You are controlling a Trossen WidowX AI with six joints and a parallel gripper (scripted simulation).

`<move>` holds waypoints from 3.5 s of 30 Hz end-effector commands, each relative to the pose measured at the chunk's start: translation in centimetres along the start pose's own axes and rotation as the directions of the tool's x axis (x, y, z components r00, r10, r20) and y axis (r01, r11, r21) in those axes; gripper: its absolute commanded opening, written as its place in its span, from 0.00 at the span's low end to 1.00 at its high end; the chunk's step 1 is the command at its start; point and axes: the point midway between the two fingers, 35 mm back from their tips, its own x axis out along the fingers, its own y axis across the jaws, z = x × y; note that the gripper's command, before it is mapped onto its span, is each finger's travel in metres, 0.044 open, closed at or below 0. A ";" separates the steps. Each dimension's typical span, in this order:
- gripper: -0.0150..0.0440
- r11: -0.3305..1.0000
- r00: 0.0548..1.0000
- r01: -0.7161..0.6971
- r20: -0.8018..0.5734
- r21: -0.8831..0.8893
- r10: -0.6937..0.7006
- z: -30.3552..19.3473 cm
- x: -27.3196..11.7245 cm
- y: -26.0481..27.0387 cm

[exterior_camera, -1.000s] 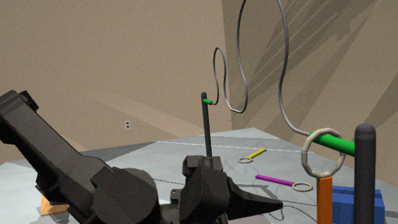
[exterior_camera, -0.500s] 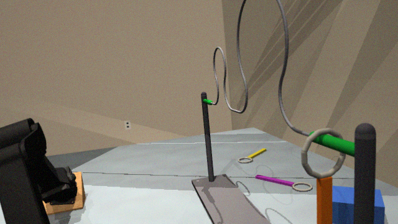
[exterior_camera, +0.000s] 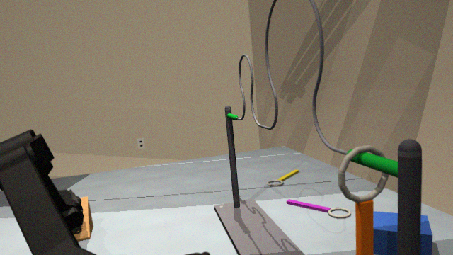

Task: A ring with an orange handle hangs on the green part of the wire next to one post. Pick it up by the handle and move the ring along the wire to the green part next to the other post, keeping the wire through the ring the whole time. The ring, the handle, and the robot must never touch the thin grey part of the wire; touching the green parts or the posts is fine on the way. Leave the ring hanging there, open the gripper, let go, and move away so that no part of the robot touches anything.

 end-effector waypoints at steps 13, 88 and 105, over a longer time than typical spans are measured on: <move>0.53 1.000 1.000 0.013 -0.006 -0.011 -0.013 0.9 1.8 -0.5; 0.12 1.000 1.000 0.014 0.001 -0.006 -0.014 1.0 7.7 -0.5; 0.00 1.000 1.000 0.008 0.002 -0.009 -0.008 2.5 7.7 -0.4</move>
